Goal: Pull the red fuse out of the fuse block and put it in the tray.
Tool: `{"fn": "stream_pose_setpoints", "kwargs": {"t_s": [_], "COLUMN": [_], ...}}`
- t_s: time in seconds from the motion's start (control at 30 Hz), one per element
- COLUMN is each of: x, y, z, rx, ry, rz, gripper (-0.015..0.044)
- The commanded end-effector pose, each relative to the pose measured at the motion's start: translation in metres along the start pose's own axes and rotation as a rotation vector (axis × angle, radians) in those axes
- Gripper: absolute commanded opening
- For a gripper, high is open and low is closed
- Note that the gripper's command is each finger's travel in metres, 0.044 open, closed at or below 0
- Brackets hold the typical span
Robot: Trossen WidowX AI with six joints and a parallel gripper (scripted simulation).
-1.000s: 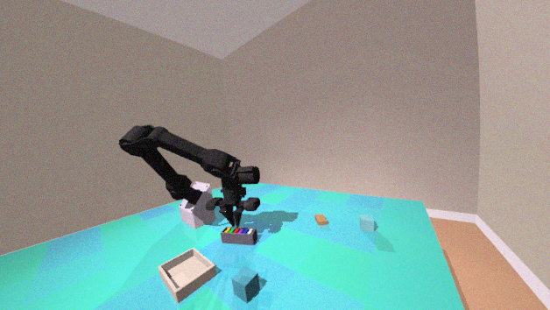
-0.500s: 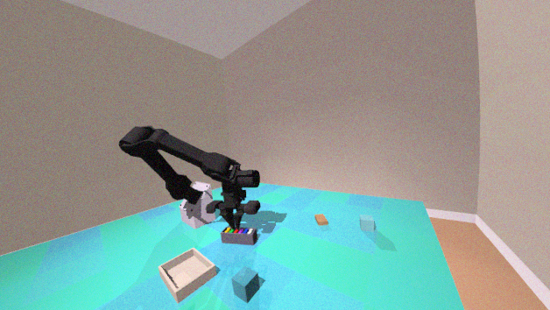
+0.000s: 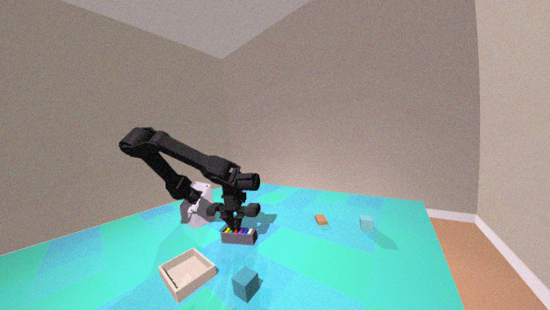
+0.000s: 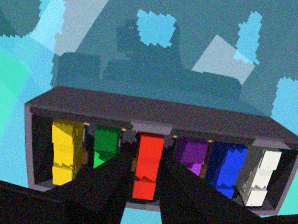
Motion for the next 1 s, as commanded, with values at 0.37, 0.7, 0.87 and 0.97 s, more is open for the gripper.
{"fn": "stream_pose_setpoints", "kwargs": {"t_s": [0.37, 0.7, 0.87, 0.97], "x": [0.0, 0.0, 0.0, 0.0], "y": [0.0, -0.0003, -0.0004, -0.0005], "z": [0.0, 0.0036, 0.006, 0.0075], "rx": [0.0, 0.0, 0.0, -0.001], "ry": [0.0, 0.0, 0.0, 0.0], "rz": [0.0, 0.0, 0.001, 0.001], "gripper": [0.0, 0.0, 0.0, 0.0]}}
Point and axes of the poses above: the point midway between the two fingers, 35 mm back from their tips, its own z axis back along the fingers, its own y axis across the jaws, x = y × z, the point moved 4 cm from there along z, back along the fingers, and after that the axes turned 12 degrees about z, right-handed, at the moved point
